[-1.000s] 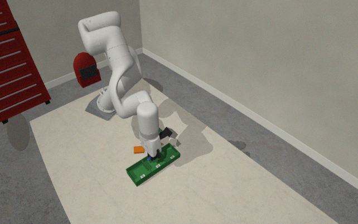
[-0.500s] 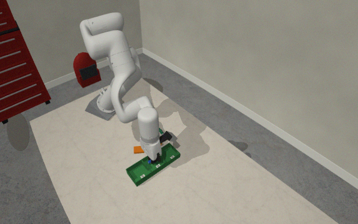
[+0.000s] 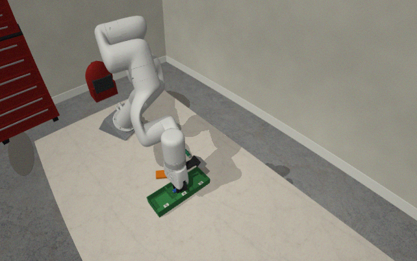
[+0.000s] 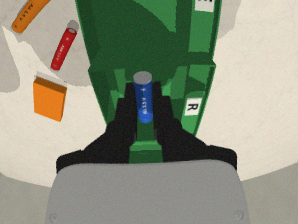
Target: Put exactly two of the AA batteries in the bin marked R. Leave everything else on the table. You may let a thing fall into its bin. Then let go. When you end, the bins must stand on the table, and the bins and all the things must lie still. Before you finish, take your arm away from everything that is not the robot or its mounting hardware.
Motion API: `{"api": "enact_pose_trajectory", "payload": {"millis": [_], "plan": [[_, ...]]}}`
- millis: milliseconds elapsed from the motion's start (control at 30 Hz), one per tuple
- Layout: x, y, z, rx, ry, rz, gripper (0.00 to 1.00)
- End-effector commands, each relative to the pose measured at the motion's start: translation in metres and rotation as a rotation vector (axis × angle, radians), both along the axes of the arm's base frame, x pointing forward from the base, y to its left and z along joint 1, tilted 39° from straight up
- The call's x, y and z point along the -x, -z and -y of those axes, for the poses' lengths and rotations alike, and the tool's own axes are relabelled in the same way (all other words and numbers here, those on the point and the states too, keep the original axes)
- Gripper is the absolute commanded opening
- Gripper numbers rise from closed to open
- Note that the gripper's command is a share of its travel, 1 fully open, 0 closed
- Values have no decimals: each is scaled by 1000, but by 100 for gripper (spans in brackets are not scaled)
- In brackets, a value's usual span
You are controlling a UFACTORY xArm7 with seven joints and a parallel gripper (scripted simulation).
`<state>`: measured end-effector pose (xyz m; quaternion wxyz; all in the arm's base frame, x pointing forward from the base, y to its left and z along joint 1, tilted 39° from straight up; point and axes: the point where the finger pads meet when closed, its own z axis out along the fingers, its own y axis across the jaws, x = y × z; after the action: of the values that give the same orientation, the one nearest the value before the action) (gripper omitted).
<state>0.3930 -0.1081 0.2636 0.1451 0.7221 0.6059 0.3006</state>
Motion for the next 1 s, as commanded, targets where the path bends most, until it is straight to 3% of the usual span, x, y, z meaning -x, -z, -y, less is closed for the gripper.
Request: {"api": "enact_pose_trajectory", "payload": {"millis": [0,100,133,967], "plan": [[0,-1,1,0,1,3,0],[0,-1,1,0,1,3,0],[0,-1,1,0,1,3,28],[6,-9,2,0,1,3,28]]}}
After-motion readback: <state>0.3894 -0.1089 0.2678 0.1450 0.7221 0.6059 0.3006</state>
